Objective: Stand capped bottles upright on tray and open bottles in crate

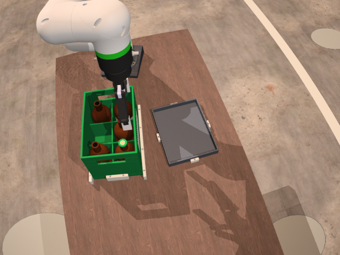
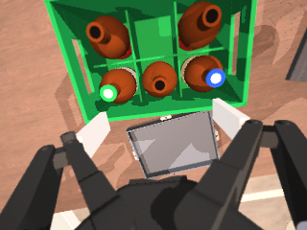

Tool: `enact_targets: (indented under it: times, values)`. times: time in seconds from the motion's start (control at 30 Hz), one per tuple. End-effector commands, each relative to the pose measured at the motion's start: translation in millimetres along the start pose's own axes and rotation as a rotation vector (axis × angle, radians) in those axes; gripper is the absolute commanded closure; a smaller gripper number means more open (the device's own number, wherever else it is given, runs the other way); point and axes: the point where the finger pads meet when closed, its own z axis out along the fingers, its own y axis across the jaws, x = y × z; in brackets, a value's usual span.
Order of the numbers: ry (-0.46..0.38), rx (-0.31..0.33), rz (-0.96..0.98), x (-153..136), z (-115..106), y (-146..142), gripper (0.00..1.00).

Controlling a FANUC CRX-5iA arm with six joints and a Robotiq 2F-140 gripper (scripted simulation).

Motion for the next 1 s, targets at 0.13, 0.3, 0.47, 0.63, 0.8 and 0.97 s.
enact_targets:
  times: [0.13, 0.3, 0.47, 0.63, 0.8, 0.97]
  values:
    - [0.000, 0.000, 0.000, 0, 0, 0, 0.00]
    - [0.000, 0.000, 0.000, 0, 0, 0, 0.00]
    - [0.000, 0.000, -0.013, 1, 0, 3, 0.62]
    - [0.000, 0.000, -0.077, 6, 2, 19, 0.62]
    - [0.000, 0.000, -0.141, 12, 3, 34, 0.62]
    - [0.000, 0.000, -0.192, 16, 5, 47, 0.62]
